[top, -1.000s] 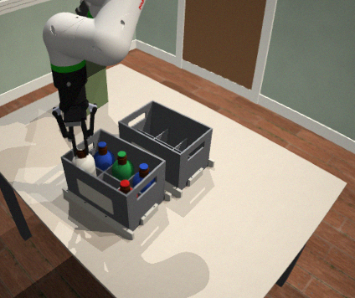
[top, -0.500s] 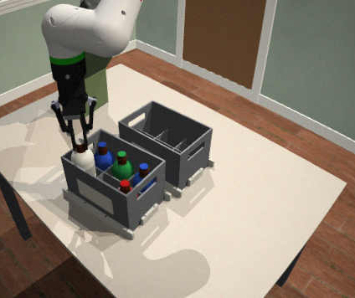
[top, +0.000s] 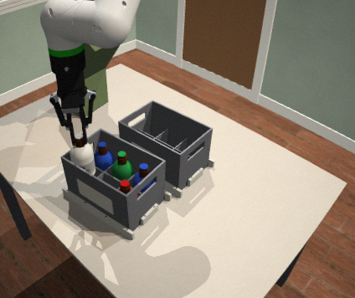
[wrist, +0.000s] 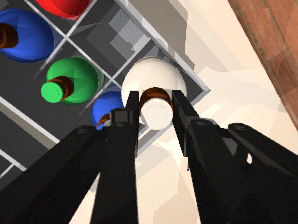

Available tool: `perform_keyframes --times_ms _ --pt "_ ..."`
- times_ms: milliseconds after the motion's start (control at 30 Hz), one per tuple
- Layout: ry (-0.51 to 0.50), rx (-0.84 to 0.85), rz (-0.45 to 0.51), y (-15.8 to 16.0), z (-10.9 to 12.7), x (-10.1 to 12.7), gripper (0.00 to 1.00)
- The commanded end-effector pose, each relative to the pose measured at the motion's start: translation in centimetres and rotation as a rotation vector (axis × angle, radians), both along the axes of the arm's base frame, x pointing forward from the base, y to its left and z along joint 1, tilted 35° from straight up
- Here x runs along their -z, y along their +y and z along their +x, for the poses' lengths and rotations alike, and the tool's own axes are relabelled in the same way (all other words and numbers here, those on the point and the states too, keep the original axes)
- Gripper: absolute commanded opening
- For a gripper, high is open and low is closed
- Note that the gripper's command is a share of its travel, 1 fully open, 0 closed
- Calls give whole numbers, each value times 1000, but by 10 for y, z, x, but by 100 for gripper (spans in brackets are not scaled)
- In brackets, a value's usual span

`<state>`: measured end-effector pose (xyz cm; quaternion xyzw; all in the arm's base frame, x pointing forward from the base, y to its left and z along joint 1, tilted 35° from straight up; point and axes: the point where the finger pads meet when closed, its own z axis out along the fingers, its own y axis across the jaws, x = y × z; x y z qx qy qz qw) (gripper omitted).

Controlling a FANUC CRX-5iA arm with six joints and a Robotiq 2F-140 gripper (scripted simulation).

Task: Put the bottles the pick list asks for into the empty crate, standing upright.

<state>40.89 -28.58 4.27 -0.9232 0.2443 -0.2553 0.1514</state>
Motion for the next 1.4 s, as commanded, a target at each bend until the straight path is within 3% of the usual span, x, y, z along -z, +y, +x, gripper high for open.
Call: perform_keyframes --times_ms 0,1367 --pt "-1 0 -1 -2 -4 -6 10" --pt "0 0 -1 -11 -37 -56 10"
